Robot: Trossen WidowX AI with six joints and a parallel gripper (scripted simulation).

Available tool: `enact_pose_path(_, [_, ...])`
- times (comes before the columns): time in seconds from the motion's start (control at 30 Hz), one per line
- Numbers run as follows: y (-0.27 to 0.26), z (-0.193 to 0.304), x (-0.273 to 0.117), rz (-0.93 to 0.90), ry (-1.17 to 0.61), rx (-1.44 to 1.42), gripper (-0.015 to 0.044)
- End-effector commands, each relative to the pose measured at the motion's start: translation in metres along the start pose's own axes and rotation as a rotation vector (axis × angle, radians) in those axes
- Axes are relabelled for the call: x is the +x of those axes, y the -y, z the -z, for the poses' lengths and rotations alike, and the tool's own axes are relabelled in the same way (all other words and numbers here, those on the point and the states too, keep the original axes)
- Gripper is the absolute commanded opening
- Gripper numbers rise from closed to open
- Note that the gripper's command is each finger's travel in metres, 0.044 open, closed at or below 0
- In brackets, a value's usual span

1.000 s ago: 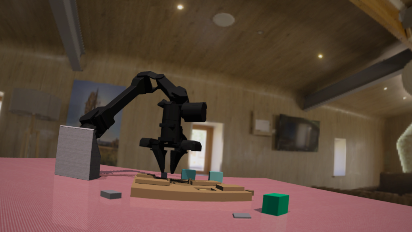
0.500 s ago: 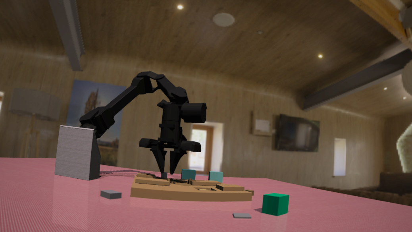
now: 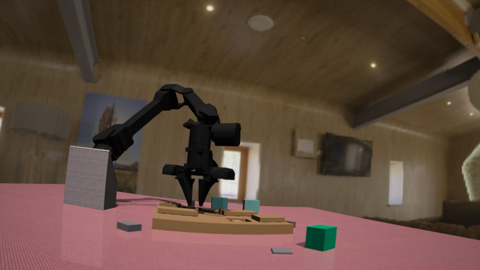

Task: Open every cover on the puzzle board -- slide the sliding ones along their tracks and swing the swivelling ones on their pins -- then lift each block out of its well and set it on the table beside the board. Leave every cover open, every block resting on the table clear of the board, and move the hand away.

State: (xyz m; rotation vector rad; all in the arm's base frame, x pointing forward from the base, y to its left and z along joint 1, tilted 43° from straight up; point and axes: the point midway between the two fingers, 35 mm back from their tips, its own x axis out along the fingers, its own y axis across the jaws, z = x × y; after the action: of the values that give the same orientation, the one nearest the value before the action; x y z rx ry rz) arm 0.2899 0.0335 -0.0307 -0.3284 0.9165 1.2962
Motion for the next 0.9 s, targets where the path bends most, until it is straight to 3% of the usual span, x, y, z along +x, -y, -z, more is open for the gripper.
enact_pose_path(0.0, [-0.002,0.000,0.006,-0.008,0.001,0.005,0.0144])
enact_pose_path(0.87, [-0.003,0.000,0.024,-0.009,0.002,0.005,0.0144])
